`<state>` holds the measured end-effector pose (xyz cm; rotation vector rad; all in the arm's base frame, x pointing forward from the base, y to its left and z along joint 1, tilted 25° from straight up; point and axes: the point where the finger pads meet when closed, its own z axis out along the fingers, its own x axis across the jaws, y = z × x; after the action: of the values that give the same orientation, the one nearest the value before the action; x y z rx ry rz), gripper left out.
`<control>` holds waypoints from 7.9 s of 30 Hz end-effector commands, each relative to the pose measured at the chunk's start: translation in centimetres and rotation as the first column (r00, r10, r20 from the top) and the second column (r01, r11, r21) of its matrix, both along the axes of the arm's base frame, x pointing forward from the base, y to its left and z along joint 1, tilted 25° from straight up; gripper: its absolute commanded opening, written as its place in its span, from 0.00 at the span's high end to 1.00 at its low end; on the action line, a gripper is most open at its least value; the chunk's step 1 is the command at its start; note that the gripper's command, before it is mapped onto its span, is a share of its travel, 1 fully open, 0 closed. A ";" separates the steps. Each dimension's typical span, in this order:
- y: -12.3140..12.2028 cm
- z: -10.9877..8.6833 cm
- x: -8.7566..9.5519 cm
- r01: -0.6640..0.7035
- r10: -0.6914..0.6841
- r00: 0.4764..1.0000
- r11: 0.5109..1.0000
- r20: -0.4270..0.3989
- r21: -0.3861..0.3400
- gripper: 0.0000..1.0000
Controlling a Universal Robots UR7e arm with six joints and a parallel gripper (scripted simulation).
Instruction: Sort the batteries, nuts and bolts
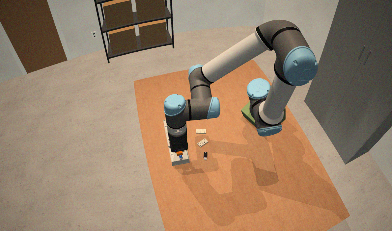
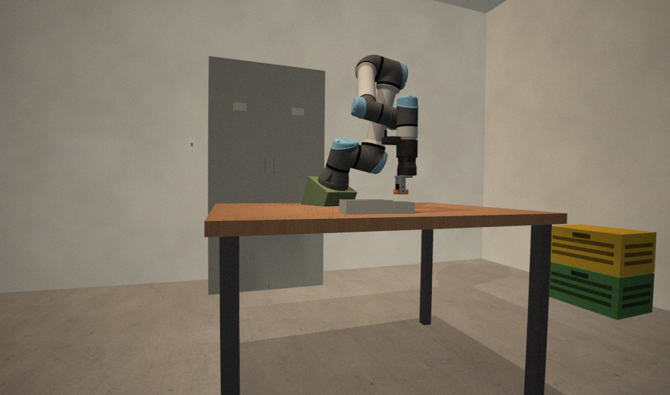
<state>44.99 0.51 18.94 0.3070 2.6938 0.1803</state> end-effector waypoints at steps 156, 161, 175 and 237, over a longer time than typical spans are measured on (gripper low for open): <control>-1.4 9.7 -5.2 0.007 -0.007 1.000 1.000 0.004 -0.006 0.00; -1.5 11.5 -6.1 0.007 -0.007 1.000 1.000 0.004 -0.006 0.00; -1.5 11.8 -6.4 0.006 -0.006 1.000 1.000 0.000 -0.004 0.00; -1.5 11.8 -6.4 0.006 -0.006 1.000 1.000 0.000 -0.004 0.00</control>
<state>38.60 -0.91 30.59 0.3121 2.6954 0.1731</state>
